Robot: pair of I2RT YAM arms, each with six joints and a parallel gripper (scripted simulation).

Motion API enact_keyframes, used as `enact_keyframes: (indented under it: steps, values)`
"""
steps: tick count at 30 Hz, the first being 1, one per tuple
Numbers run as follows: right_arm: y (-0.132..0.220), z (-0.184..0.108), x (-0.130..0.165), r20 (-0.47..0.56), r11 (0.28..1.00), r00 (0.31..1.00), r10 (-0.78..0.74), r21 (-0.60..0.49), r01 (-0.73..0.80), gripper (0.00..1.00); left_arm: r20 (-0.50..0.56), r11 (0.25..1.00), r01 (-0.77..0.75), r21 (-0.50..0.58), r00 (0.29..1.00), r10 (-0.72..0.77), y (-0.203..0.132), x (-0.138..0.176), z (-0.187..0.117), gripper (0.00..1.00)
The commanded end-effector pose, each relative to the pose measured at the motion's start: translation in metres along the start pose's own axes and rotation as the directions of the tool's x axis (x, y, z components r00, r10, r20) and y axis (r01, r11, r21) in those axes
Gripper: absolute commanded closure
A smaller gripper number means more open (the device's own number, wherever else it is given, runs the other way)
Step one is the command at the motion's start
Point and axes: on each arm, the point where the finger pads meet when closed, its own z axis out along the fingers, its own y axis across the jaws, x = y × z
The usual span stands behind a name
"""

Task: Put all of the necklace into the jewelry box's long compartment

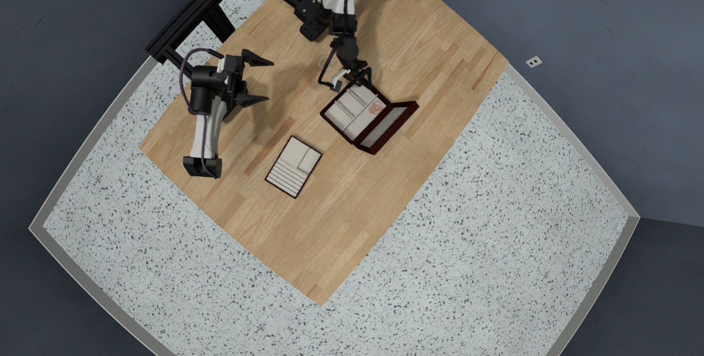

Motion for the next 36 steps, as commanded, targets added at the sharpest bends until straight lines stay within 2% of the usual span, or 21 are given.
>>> enact_keyframes:
  steps: [1,5,8,15,20,22,30,36]
  values:
    - [0.01,0.001,0.001,-0.014,1.0,1.0,-0.007,-0.015,0.007,0.0,-0.075,0.992,0.08,0.098,0.995,-0.073,-0.008,0.008,-0.014,0.35]
    - [0.012,0.0,0.002,-0.021,1.0,1.0,0.002,-0.021,-0.002,0.0,-0.086,0.981,0.14,0.132,0.988,-0.129,-0.009,0.006,-0.016,0.35]
    - [0.017,0.0,0.005,-0.033,0.999,0.999,0.014,-0.029,-0.015,0.0,-0.113,0.947,0.265,0.182,0.962,-0.248,-0.004,0.001,-0.019,0.35]
    - [0.028,-0.001,0.012,-0.064,0.999,0.998,0.012,-0.043,-0.015,0.0,-0.179,0.807,0.541,0.236,0.841,-0.511,0.029,-0.012,-0.026,0.35]
    - [0.031,-0.001,0.013,-0.066,0.999,0.998,0.011,-0.048,-0.014,0.0,-0.232,0.657,0.708,0.259,0.706,-0.669,0.057,-0.024,-0.031,0.35]
    - [0.031,-0.001,0.013,-0.066,0.999,0.998,0.011,-0.048,-0.014,0.0,-0.232,0.657,0.708,0.259,0.706,-0.669,0.057,-0.024,-0.031,0.35]
    - [0.033,-0.001,0.013,-0.065,0.999,0.998,-0.003,-0.052,-0.001,0.0,-0.337,0.326,0.905,0.272,0.407,-0.849,0.1,-0.044,-0.038,0.35]
    - [0.033,-0.001,0.013,-0.065,0.999,0.998,-0.003,-0.052,-0.001,0.0,-0.353,0.2,0.944,0.262,0.287,-0.89,0.125,-0.051,-0.039,0.35]
